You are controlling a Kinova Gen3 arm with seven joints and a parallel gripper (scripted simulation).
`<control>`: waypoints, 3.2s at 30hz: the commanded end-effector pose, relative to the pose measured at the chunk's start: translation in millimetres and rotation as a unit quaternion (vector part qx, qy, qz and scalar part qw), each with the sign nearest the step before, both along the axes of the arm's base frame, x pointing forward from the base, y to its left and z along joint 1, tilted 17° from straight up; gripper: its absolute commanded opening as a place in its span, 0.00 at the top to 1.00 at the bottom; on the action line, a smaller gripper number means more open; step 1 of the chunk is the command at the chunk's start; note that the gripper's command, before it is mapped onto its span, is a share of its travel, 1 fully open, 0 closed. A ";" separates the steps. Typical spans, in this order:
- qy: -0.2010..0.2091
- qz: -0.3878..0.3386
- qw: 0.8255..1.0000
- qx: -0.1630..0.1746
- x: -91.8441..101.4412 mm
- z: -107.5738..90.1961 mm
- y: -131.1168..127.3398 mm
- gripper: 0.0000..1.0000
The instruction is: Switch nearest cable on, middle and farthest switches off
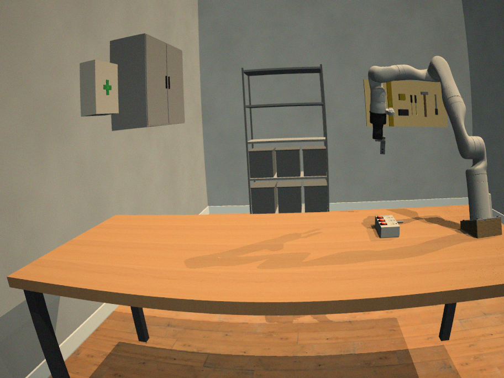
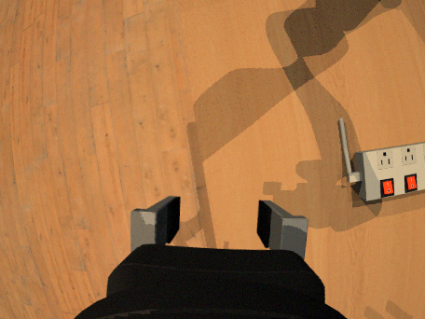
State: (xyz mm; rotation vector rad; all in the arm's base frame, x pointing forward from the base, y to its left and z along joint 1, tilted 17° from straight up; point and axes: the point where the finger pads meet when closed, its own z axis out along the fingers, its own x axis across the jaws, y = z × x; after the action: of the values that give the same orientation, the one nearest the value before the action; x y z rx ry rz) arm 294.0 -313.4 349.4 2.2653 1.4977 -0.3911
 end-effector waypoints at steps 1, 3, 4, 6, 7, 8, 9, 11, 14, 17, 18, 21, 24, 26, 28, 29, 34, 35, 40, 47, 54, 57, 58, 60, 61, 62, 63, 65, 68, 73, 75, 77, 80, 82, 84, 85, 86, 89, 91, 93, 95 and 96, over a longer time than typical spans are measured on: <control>0.000 0.002 1.000 0.000 1.3 0.2 0.9 0.00; 0.000 0.002 1.000 0.000 1.3 0.2 0.9 0.00; 0.000 0.002 1.000 0.000 1.3 0.2 0.9 0.00; 0.000 0.021 1.000 0.015 20.4 -13.1 20.1 0.00; 0.000 0.021 1.000 0.015 20.4 -13.1 20.1 0.00; 0.000 0.021 1.000 0.015 20.4 -13.1 20.1 0.00; 0.000 0.021 1.000 0.015 20.4 -13.1 20.1 0.00; 0.000 0.021 1.000 0.015 20.4 -13.1 20.1 0.00; 0.000 0.021 1.000 0.015 20.4 -13.1 20.1 0.00; 0.000 0.021 1.000 0.015 20.4 -13.1 20.1 0.00; 0.001 0.039 0.999 0.031 37.9 -26.3 40.1 0.00; 0.001 0.039 0.999 0.031 37.9 -26.3 40.1 0.00; 0.001 0.039 0.999 0.031 37.9 -26.3 40.1 0.00; 0.001 0.039 0.999 0.031 37.9 -26.3 40.1 0.00; 0.001 0.039 0.999 0.031 37.9 -26.3 40.1 0.00; 0.001 0.039 0.999 0.031 37.9 -26.3 40.1 0.00; 0.002 0.056 0.997 0.047 53.6 -39.4 60.6 0.00; 0.002 0.056 0.997 0.047 53.6 -39.4 60.6 0.00; 0.002 0.056 0.997 0.047 53.6 -39.4 60.6 0.00; 0.004 0.073 0.995 0.063 67.7 -52.4 81.6 0.00; 0.004 0.073 0.995 0.063 67.7 -52.4 81.6 0.00; 0.006 0.088 0.993 0.080 80.2 -65.1 103.0 0.00; 0.006 0.088 0.993 0.080 80.2 -65.1 103.0 0.00; 0.006 0.088 0.993 0.080 80.2 -65.1 103.0 0.00; 0.006 0.088 0.993 0.080 80.2 -65.1 103.0 0.00; 0.006 0.088 0.993 0.080 80.2 -65.1 103.0 0.00; 0.006 0.088 0.993 0.080 80.2 -65.1 103.0 0.00; 0.006 0.088 0.993 0.080 80.2 -65.1 103.0 0.00; 0.009 0.103 0.990 0.096 91.1 -77.6 124.5 0.00; 0.009 0.103 0.990 0.096 91.1 -77.6 124.5 0.00; 0.009 0.103 0.990 0.096 91.1 -77.6 124.5 0.00; 0.009 0.103 0.990 0.096 91.1 -77.6 124.5 0.00; 0.011 0.116 0.987 0.113 100.5 -89.6 146.2 0.00; 0.011 0.116 0.987 0.113 100.5 -89.6 146.2 0.00; 0.011 0.116 0.987 0.113 100.5 -89.6 146.2 0.00; 0.011 0.116 0.987 0.113 100.5 -89.6 146.2 0.00; 0.011 0.116 0.987 0.113 100.5 -89.6 146.2 0.00; 0.011 0.116 0.987 0.113 100.5 -89.6 146.2 0.00; 0.014 0.129 0.983 0.129 108.5 -101.3 167.9 0.00; 0.014 0.129 0.983 0.129 108.5 -101.3 167.9 0.00; 0.014 0.129 0.983 0.129 108.5 -101.3 167.9 0.00; 0.014 0.129 0.983 0.129 108.5 -101.3 167.9 0.00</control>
State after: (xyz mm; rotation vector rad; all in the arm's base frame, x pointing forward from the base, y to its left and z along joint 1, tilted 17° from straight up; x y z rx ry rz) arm 400.6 -149.8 249.5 2.2245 1.9106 -0.1641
